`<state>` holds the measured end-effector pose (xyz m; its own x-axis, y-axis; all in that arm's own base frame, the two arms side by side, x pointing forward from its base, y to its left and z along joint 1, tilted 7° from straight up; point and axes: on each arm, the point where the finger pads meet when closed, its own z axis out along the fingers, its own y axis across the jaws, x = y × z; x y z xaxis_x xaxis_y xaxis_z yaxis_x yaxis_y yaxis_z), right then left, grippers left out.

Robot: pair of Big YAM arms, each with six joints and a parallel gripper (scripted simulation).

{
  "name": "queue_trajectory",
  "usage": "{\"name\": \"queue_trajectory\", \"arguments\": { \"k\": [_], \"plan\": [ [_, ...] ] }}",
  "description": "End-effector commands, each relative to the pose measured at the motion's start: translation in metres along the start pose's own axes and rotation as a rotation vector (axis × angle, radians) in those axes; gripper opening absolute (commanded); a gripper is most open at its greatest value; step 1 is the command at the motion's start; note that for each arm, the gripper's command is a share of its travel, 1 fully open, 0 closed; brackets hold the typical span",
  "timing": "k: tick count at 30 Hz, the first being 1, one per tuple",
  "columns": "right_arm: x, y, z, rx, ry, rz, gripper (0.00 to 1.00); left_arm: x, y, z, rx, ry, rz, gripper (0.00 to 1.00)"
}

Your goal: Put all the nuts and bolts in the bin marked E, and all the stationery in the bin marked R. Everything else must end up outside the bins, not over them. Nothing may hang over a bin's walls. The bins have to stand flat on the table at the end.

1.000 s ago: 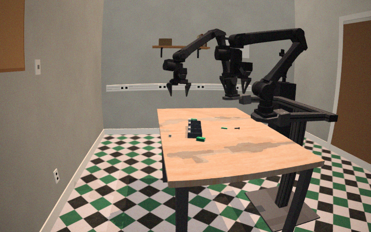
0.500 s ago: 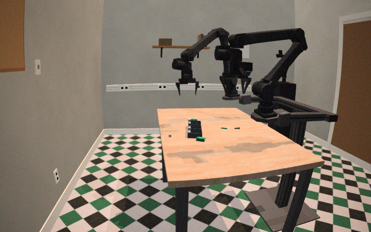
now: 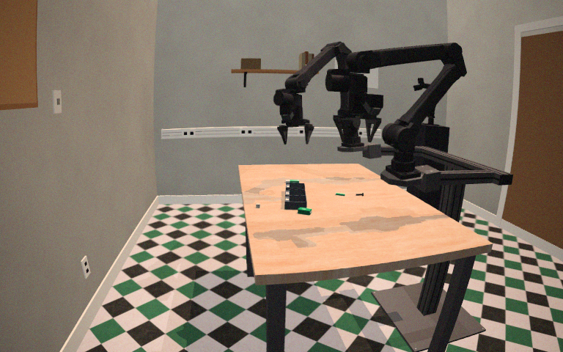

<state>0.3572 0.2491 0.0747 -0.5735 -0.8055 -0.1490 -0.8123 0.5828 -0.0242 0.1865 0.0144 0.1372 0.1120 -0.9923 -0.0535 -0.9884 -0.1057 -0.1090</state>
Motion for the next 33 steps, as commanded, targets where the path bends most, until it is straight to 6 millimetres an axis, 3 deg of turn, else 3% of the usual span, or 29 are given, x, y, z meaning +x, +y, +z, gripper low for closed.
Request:
{"name": "queue_trajectory", "arguments": {
  "k": [1, 33],
  "plan": [
    [0.007, 0.013, -0.004, 0.007, 0.014, 0.154, 1.0, -0.001, 0.002, -0.002, 0.003, 0.002, -0.016, 1.0],
    [0.111, 0.064, 0.003, 0.156, 0.069, 0.958, 1.0, -0.001, 0.002, -0.002, 0.003, 0.002, -0.016, 1.0]
  ]
}}
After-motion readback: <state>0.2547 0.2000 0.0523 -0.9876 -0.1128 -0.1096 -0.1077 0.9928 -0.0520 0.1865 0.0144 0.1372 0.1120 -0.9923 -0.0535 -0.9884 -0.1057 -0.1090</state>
